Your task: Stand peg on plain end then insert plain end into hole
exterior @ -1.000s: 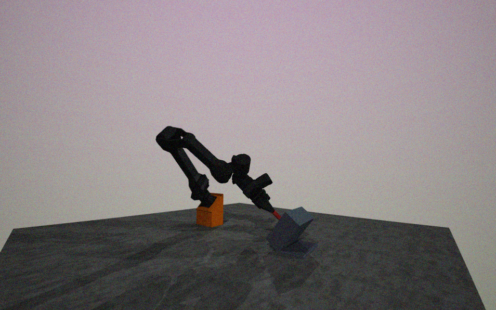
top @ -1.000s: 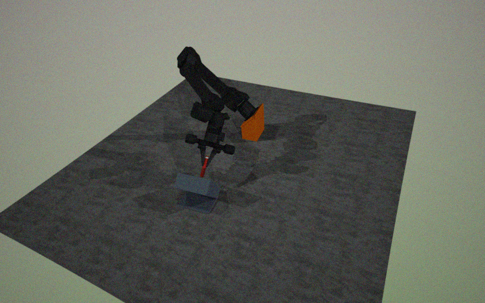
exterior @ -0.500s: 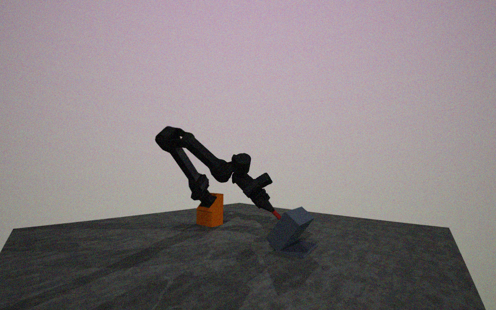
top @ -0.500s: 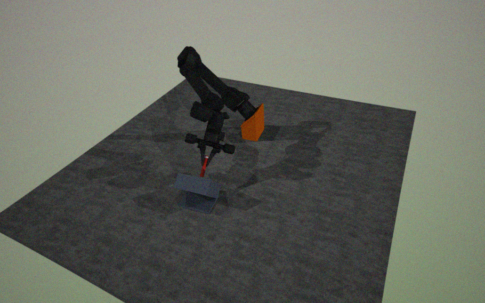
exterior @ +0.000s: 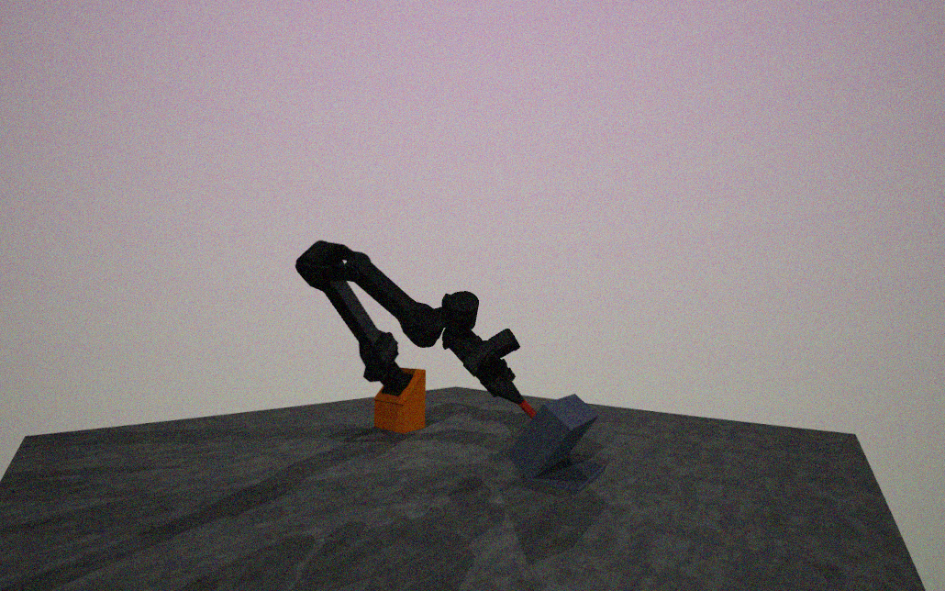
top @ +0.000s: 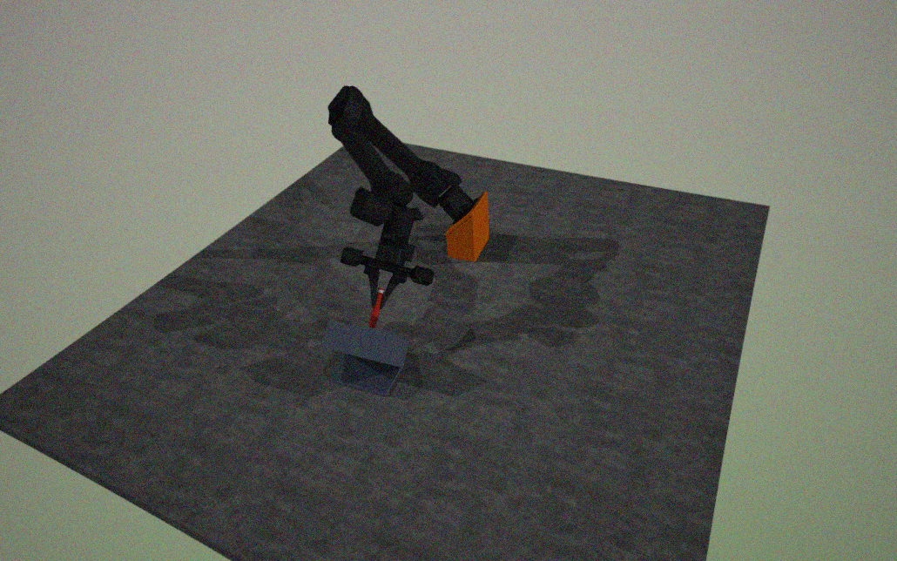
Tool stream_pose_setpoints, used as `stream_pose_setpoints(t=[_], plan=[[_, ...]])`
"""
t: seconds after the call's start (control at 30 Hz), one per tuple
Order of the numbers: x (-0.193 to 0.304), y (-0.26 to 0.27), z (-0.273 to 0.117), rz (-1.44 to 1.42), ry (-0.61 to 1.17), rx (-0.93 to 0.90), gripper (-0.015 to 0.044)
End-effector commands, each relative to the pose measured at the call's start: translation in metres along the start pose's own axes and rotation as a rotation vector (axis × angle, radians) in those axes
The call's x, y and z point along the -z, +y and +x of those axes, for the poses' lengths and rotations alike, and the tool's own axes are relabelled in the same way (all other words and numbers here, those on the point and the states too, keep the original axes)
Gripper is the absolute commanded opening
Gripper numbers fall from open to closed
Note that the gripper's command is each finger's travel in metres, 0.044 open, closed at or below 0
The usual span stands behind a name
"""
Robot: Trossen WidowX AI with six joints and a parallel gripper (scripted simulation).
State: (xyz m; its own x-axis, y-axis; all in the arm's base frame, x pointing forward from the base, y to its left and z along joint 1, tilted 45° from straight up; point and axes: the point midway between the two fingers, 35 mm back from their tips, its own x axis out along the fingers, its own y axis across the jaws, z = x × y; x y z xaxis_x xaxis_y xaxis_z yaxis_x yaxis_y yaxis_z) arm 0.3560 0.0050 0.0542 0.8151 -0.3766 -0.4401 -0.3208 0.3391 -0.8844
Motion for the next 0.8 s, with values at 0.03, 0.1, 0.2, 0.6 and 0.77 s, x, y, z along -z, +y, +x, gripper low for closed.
stream_pose_setpoints(t=[0.03, 0.1, 0.2, 0.6, 0.77], plan=[[-0.0018, -0.002, 0.0022, 0.006, -0.005, 0.006, 0.0], [-0.0019, -0.0019, 0.0027, 0.006, -0.005, 0.006, 0.0], [-0.0022, -0.0018, 0.0032, 0.006, -0.005, 0.006, 0.0], [-0.0027, -0.0017, 0.0051, 0.006, -0.005, 0.006, 0.0], [-0.0027, -0.0017, 0.006, 0.006, -0.005, 0.006, 0.0]])
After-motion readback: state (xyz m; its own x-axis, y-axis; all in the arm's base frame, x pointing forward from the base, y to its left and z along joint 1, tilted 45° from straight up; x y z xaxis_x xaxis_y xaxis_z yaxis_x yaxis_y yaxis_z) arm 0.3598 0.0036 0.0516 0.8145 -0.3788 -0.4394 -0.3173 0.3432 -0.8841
